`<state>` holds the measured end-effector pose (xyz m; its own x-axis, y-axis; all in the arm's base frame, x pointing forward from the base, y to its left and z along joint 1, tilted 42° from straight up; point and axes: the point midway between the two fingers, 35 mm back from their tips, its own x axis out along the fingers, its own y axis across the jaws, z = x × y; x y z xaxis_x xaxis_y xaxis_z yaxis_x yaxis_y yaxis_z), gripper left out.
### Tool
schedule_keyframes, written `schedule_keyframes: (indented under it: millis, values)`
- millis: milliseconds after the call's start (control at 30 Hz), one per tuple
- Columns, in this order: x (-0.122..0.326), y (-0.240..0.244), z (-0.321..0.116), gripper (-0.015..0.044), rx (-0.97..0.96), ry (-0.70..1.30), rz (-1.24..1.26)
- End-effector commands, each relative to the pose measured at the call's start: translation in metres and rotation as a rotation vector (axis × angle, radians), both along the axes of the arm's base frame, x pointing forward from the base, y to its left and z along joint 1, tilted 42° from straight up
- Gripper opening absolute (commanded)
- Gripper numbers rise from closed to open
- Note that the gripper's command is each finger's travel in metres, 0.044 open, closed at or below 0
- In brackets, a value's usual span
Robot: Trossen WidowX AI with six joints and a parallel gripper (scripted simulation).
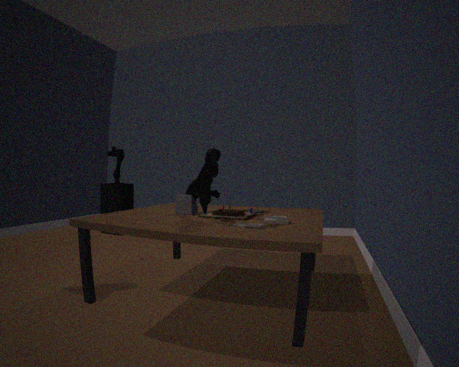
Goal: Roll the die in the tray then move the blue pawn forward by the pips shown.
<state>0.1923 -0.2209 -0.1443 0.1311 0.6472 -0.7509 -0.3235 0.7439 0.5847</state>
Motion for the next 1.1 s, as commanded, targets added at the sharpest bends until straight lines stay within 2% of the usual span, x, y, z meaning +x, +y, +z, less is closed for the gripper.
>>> schedule_keyframes:
  millis: [0, 267, 433, 1067]
  values:
    - [0.0, -0.022, 0.022, 0.0, -0.019, -0.008, 0.002]
    - [-0.008, -0.052, 0.065, 0.0, -0.018, -0.006, 0.002]
    - [-0.009, -0.054, 0.069, 0.0, -0.018, -0.006, 0.002]
    - [0.028, -0.016, 0.105, 0.0, 0.031, 0.3, -0.364]
